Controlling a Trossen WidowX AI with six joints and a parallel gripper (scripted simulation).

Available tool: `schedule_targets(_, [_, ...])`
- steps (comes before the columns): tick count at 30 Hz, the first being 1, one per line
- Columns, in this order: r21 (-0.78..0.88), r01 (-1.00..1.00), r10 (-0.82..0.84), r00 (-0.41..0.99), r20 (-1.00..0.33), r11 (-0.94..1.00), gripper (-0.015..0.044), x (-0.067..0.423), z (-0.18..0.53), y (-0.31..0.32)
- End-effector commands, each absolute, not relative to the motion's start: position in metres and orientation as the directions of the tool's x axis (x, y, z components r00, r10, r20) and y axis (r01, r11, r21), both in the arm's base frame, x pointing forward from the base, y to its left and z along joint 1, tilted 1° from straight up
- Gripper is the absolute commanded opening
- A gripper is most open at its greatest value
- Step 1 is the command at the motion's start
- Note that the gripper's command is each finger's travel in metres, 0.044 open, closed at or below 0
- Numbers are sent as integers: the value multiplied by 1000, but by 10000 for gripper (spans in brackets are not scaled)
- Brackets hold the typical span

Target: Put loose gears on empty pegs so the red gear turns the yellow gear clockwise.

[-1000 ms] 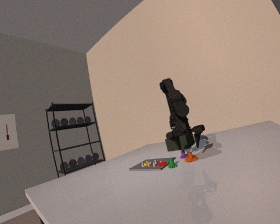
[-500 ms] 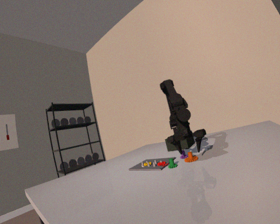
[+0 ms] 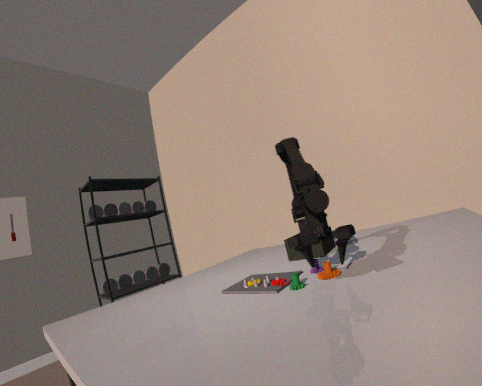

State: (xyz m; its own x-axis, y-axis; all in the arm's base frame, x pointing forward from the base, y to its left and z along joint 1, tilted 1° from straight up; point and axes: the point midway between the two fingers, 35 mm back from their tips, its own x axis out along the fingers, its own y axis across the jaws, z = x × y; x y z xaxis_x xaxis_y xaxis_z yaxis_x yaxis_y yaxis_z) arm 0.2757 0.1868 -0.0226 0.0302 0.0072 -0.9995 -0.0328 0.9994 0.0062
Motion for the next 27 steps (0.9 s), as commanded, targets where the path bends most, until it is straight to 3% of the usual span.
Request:
schedule_targets(1, [2,-30,3,29,-1000,1000,361,276,-24,186])
schedule_targets(12, [2,-30,3,29,-1000,1000,72,276,-24,186])
schedule_targets(20, [2,-30,3,29,-1000,1000,0,276,-24,186])
schedule_targets(27, [2,-30,3,30,-1000,1000,0,279,-7,188])
